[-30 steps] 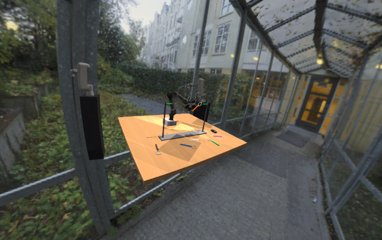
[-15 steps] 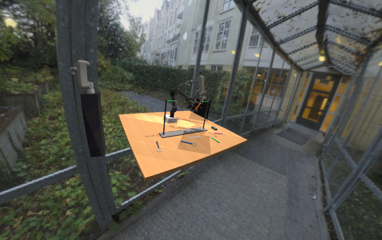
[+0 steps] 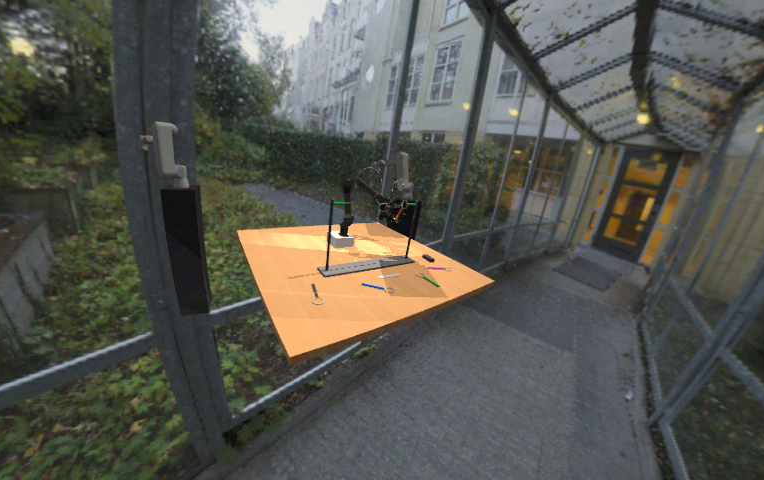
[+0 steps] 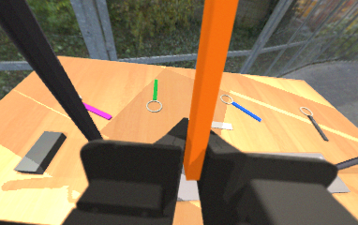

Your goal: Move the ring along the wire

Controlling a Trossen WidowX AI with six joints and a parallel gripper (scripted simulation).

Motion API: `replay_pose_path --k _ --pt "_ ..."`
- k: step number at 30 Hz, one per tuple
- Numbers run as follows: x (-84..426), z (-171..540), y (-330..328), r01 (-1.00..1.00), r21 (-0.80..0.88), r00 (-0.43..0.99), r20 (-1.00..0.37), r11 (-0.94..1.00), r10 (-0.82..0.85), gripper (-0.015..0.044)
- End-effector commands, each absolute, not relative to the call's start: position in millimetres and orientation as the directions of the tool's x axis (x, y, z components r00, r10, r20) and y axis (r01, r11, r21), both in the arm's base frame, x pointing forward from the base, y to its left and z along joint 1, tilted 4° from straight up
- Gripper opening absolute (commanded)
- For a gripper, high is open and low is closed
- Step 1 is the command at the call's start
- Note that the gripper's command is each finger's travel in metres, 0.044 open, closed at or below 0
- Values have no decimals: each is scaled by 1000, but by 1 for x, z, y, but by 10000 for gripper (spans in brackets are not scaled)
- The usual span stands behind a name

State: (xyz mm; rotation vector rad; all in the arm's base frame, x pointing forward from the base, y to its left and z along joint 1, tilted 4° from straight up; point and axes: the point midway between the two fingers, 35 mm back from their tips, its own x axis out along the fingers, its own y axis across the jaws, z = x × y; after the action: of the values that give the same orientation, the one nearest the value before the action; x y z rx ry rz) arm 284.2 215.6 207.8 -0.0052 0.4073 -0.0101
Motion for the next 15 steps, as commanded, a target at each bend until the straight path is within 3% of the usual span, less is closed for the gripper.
replay_pose_path --k 1,15 --pt "285 211 223 9 17 919 -393 1000 -1 -150" --pt "283 213 239 8 31 919 -394 999 5 -150"
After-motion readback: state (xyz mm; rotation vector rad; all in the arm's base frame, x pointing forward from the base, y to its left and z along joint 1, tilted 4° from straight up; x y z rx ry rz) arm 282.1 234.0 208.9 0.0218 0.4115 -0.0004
